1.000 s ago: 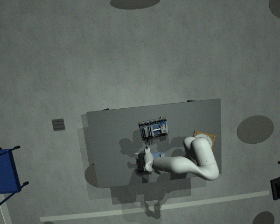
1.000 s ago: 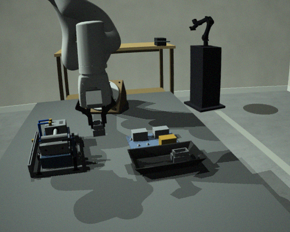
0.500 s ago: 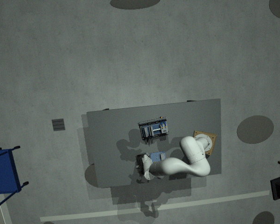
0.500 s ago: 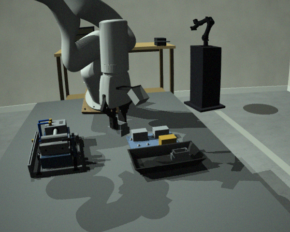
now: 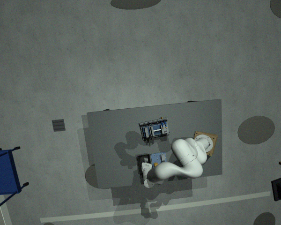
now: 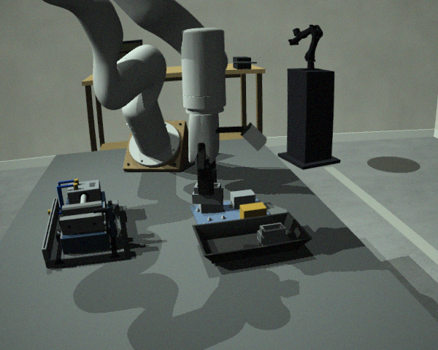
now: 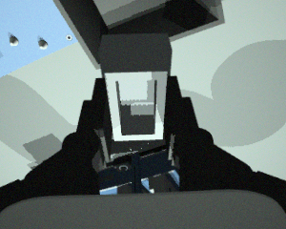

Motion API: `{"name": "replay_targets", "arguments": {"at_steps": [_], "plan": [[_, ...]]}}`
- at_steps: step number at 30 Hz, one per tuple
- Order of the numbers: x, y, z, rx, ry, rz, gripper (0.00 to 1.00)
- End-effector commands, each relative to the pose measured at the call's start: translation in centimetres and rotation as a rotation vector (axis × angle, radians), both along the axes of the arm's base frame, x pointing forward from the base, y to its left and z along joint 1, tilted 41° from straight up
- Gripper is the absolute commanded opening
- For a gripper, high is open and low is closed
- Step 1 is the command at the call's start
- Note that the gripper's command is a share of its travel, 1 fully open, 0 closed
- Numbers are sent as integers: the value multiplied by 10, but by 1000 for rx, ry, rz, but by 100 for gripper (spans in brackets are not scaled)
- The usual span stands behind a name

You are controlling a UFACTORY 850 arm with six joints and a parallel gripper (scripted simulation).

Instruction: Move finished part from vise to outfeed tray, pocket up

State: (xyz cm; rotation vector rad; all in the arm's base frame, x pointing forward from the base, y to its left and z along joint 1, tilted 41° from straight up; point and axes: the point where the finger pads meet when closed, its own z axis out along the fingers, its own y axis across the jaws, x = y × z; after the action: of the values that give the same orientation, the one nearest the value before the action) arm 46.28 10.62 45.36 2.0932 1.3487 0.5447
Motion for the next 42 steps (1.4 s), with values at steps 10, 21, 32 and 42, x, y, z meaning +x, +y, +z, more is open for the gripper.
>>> {"name": "replay_targets", "arguments": {"at_steps": [10, 21, 32, 42], "plan": [[12, 29, 0, -172, 82, 215, 0], [15, 37, 0, -218, 101, 272, 0], [15, 38, 0, -221, 102, 275, 0], [15, 38, 0, -221, 102, 275, 0]]}}
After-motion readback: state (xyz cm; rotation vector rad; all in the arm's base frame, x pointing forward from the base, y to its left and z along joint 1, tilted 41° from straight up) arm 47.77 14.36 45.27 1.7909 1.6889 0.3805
